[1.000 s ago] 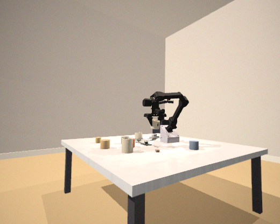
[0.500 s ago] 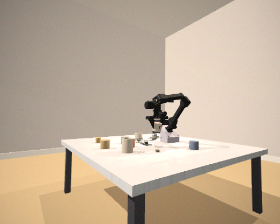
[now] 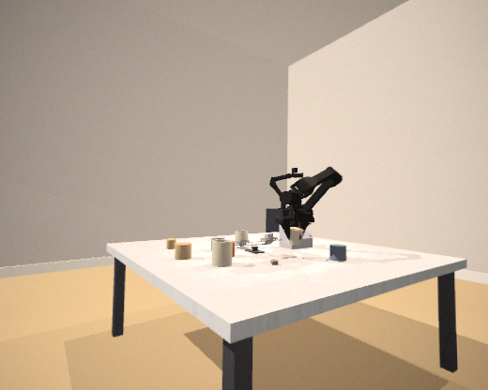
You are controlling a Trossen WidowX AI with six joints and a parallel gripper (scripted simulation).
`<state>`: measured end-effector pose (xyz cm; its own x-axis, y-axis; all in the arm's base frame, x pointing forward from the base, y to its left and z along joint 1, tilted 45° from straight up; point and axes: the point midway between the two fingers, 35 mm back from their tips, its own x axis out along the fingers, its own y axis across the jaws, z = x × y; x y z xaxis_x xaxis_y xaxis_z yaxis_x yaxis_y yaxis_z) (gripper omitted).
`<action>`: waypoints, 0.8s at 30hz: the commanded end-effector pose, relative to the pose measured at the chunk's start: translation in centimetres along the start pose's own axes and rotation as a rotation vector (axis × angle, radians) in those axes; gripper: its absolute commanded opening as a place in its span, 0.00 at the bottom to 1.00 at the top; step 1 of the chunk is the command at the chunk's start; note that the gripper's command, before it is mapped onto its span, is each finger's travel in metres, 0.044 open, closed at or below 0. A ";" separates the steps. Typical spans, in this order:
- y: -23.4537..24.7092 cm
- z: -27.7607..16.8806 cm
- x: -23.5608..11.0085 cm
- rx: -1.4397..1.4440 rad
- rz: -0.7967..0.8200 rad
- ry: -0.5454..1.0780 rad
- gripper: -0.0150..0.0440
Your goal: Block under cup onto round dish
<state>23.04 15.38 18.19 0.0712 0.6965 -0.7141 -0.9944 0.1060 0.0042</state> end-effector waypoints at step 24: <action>1.2 0.8 5.4 0.005 -0.008 -0.018 0.25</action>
<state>22.23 19.65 15.35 0.0816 0.7108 -0.6987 -0.9939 0.1100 -0.0041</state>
